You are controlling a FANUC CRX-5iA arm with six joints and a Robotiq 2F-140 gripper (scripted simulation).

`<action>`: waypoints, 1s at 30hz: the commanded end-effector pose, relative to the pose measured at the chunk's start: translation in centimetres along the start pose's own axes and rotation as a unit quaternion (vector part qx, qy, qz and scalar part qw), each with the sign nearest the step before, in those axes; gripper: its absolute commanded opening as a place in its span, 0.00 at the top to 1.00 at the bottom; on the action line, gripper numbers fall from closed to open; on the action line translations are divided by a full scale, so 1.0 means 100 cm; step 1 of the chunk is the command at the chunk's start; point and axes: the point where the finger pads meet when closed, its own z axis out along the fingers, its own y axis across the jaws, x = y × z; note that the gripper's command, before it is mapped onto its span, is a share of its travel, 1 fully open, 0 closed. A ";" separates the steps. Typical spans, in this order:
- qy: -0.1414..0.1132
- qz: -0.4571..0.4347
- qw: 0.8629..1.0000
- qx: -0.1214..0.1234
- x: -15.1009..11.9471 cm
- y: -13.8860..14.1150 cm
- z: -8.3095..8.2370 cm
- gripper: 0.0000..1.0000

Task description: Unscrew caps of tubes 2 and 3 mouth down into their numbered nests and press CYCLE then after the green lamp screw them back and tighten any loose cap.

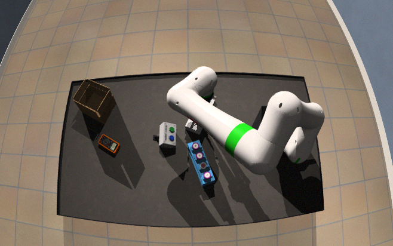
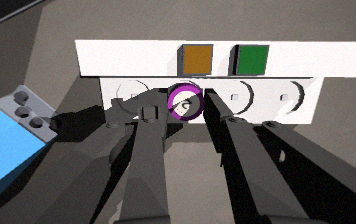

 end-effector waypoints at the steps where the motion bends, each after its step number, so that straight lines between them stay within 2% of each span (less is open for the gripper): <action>1: 0.001 0.000 1.000 0.000 0.000 0.000 0.000 0.70; 23: 0.001 0.000 1.000 0.000 0.000 0.000 0.009 0.70; 24: 0.001 0.000 1.000 0.000 0.000 0.000 0.009 0.64; 30: 0.001 0.000 1.000 0.000 0.000 0.000 0.009 0.64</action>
